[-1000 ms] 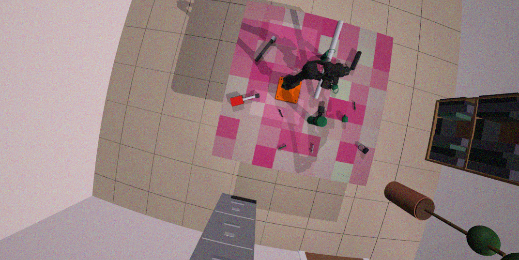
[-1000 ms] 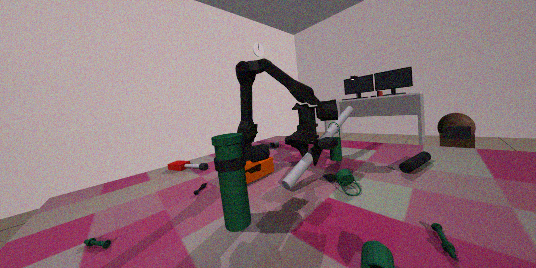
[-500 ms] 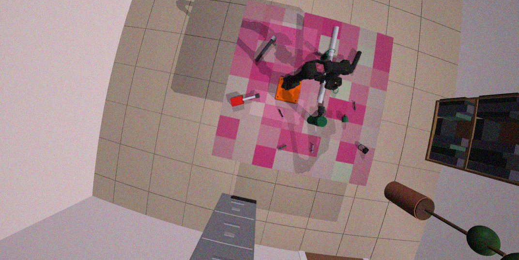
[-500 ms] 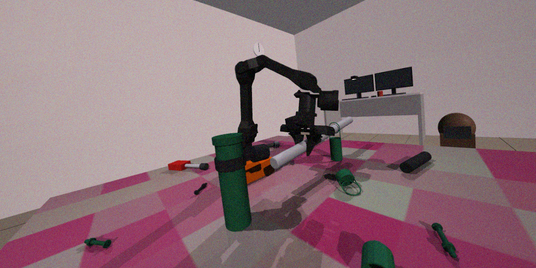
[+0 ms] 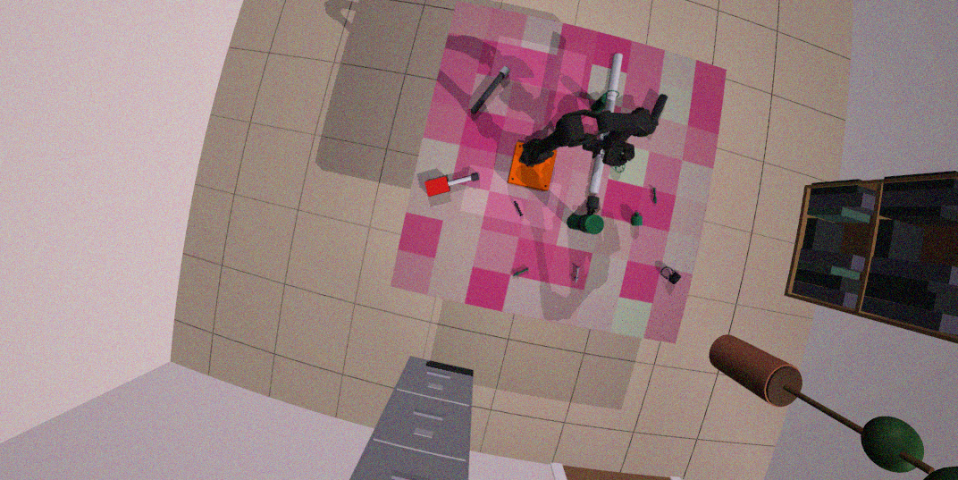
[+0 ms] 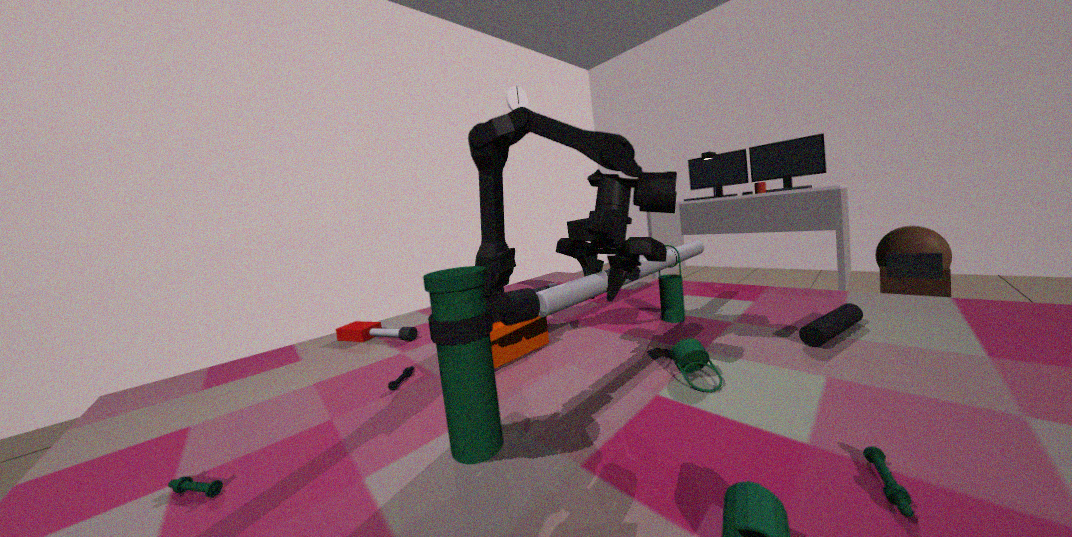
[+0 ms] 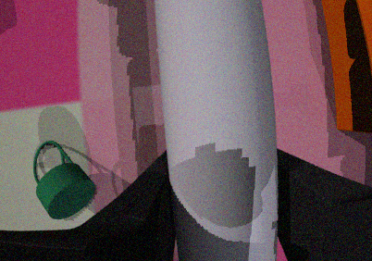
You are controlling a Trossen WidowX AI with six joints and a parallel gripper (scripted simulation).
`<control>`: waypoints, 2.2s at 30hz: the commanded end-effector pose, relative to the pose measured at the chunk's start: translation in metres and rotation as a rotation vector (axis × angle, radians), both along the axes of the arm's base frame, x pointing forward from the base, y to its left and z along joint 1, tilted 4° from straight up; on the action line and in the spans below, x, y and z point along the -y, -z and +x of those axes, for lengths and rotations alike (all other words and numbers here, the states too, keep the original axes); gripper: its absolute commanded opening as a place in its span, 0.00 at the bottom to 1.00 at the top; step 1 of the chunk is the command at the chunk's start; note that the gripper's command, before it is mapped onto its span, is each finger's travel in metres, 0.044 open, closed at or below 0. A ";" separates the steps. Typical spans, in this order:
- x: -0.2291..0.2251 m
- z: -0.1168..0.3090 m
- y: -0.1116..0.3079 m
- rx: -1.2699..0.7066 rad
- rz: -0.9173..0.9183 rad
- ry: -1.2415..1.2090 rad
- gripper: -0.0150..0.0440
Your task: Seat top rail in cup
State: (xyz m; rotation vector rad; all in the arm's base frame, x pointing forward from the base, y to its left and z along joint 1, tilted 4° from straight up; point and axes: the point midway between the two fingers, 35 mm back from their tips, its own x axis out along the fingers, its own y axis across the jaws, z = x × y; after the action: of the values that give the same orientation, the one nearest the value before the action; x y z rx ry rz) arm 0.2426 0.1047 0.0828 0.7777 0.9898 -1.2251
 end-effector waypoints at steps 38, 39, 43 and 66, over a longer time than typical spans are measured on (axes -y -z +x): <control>0.007 0.007 -0.010 -0.004 0.000 -0.001 0.25; 0.008 0.007 -0.010 -0.005 0.000 -0.002 0.25; 0.015 0.007 -0.009 -0.010 -0.001 -0.002 0.25; 0.020 0.006 -0.005 -0.025 0.004 0.002 0.25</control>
State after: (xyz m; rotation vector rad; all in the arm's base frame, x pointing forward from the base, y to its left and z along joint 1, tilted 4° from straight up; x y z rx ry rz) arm 0.2485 0.0848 0.0870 0.7680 1.0134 -1.2383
